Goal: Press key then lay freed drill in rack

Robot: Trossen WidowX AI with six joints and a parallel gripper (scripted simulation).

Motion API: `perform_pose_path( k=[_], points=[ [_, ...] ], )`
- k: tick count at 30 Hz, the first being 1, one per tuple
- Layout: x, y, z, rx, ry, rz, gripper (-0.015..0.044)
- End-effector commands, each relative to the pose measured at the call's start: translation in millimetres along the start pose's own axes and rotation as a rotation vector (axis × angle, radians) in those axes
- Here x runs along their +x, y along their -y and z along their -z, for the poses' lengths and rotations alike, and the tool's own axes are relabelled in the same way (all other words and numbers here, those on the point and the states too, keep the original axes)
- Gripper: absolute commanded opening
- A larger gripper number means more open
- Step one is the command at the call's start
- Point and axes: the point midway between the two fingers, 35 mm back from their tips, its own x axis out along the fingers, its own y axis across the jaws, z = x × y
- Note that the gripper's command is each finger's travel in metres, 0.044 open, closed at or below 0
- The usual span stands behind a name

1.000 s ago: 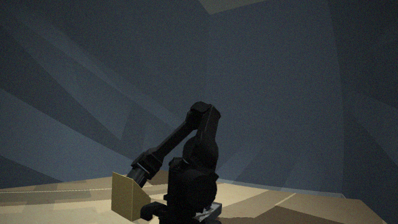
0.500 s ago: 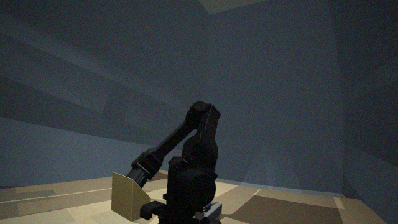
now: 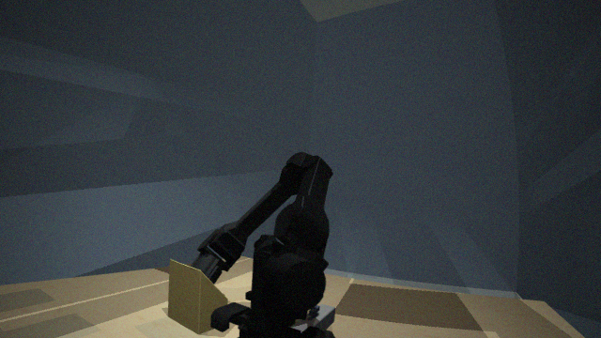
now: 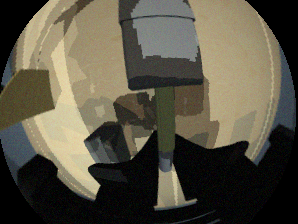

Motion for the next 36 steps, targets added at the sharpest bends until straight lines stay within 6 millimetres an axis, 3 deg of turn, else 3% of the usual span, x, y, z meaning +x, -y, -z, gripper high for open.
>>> perform_pose_path(
  k=[1,36],
  points=[
    [1,-1,5,-0.001,0.0,-0.002,0.0],
    [1,-3,53,-0.001,-0.003,-0.001,0.0]
  ],
)
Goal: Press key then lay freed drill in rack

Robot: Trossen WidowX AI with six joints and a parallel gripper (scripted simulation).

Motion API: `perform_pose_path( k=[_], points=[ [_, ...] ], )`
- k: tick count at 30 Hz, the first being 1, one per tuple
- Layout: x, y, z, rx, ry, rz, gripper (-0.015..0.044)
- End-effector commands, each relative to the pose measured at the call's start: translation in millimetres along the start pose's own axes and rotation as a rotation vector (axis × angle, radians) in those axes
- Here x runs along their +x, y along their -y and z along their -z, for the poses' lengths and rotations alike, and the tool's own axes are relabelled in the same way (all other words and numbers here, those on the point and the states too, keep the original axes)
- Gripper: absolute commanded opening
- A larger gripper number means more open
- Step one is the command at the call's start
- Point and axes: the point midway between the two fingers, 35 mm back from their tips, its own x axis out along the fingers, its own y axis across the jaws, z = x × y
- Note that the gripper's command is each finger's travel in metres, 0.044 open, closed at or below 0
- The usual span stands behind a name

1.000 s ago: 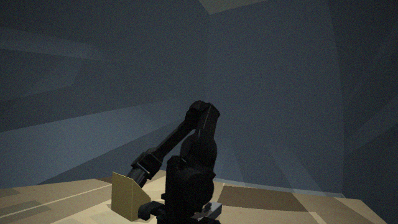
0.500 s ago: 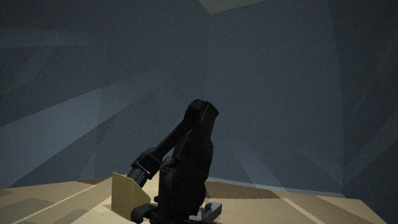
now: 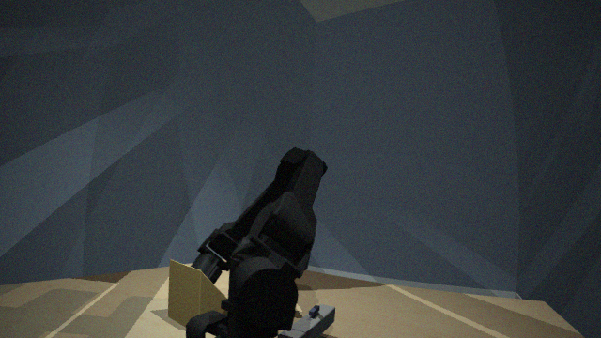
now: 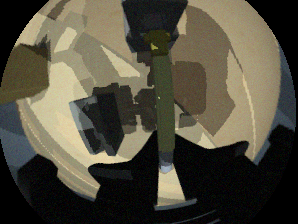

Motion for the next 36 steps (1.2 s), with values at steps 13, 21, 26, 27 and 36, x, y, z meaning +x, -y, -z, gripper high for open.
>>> perform_pose_path(
  k=[13,21,26,27,36],
  points=[
    [-2,-1,17,0.002,0.002,-0.006,0.0],
    [-8,-1,16,0.002,0.002,-0.006,0.0],
    [-10,-2,16,0.002,0.002,-0.006,0.0],
    [-10,-2,16,0.002,0.002,-0.006,0.0],
    [-14,-3,17,0.002,0.002,-0.006,0.0]
  ],
)
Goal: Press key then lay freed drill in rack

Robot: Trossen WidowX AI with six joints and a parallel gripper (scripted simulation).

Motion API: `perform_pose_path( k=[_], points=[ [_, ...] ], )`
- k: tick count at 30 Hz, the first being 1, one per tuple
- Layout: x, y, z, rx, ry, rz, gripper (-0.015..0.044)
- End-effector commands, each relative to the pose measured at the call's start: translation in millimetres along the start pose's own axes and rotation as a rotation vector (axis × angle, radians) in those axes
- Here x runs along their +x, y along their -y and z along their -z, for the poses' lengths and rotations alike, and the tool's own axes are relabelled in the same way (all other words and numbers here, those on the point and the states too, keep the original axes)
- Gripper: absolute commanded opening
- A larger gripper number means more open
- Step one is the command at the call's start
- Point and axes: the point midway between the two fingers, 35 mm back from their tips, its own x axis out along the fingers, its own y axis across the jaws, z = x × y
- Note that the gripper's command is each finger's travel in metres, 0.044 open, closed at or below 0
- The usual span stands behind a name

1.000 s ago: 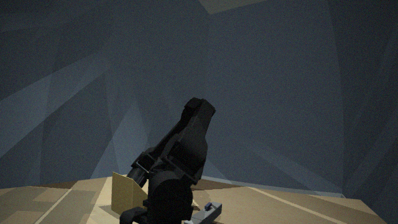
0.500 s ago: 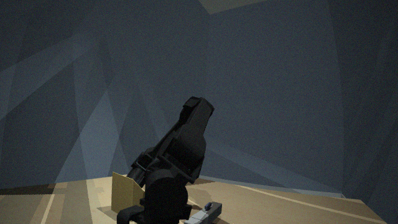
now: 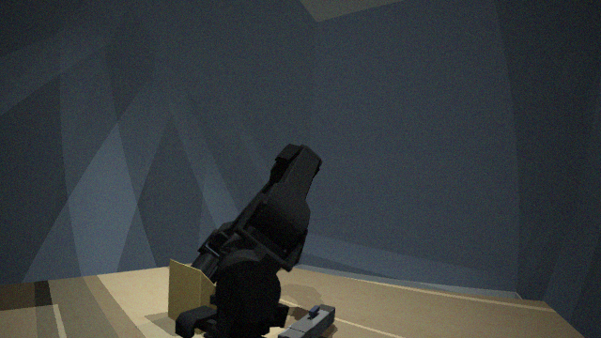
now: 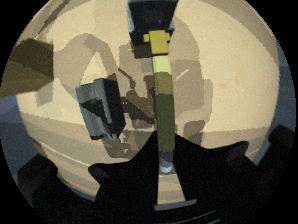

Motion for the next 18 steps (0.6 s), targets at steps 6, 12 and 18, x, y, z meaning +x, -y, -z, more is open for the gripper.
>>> perform_pose_path(
  k=[6,12,18],
  points=[
    [-5.4,-0.1,-0.1,-0.007,-0.004,0.0,0.0],
    [-7.8,-0.5,0.1,-0.007,-0.004,0.0,0.0],
    [-10.2,-0.7,0.2,-0.007,-0.004,0.0,0.0]
  ],
)
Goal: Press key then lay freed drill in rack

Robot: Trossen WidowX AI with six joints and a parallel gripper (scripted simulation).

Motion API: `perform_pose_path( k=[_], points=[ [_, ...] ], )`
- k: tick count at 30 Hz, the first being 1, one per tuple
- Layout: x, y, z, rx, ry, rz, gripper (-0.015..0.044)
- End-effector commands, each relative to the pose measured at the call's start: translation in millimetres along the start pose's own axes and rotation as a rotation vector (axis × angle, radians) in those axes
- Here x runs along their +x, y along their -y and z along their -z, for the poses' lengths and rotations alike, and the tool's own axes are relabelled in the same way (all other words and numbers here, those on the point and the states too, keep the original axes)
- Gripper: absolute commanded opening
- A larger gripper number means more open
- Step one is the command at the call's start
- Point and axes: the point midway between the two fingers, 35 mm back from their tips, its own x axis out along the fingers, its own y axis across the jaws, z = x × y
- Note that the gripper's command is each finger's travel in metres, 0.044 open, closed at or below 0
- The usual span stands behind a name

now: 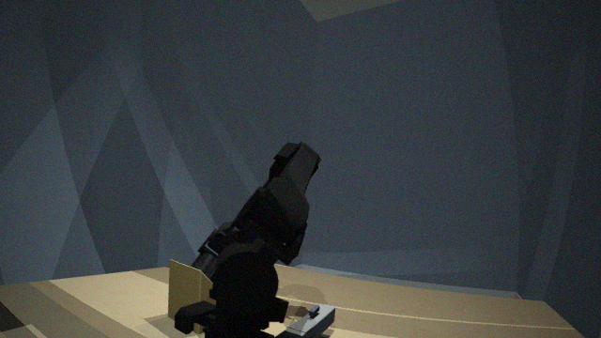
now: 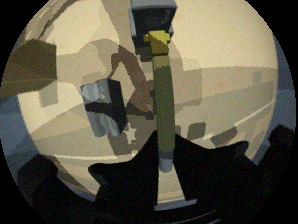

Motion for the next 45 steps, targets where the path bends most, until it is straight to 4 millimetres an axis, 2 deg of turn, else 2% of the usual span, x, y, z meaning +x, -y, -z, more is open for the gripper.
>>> perform_pose_path(
  k=[1,45],
  points=[
    [-3,0,0,-0.007,-0.004,0.0,0.0],
    [-21,2,-1,-0.007,-0.005,0.0,0.0]
  ],
)
